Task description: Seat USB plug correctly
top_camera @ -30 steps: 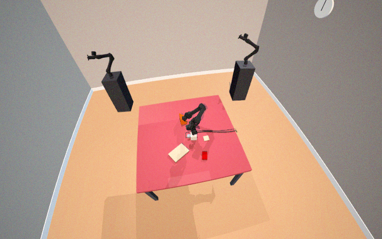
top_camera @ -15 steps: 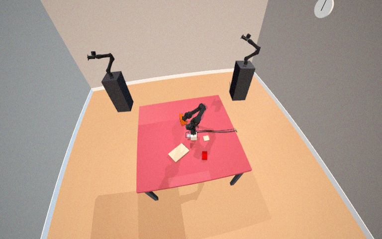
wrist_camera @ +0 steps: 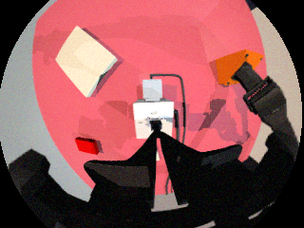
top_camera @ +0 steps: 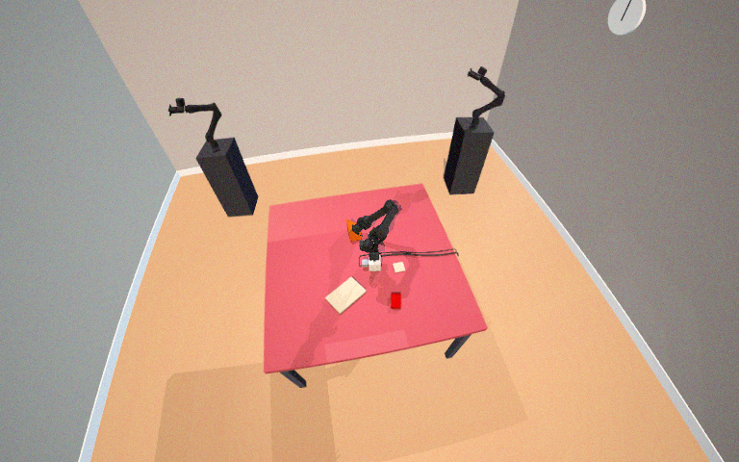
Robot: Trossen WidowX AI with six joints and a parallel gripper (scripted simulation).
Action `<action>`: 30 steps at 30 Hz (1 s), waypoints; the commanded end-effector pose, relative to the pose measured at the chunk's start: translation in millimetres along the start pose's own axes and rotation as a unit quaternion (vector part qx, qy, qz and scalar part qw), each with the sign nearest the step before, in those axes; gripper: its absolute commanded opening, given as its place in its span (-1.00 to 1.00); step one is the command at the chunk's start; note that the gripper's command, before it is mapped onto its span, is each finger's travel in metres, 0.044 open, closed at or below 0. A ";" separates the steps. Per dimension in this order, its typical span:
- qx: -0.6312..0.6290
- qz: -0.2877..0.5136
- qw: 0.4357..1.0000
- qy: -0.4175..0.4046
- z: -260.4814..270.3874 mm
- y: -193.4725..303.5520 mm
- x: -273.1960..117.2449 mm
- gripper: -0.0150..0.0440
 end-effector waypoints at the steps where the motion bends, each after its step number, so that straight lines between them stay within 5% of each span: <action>1: 0.001 0.003 1.000 -0.001 -0.1 -0.3 0.9 -0.49; 30: 0.004 0.015 1.000 -0.005 -0.2 -0.9 4.3 -0.49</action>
Point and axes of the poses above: the point midway between the two fingers, 35 mm back from their tips, its own x axis out along the fingers, its own z axis across the jaws, y = z × x, the point moved 10 cm from there along -x, back along the fingers, and after that the axes turned 15 degrees about -x, right-handed, at the moved point
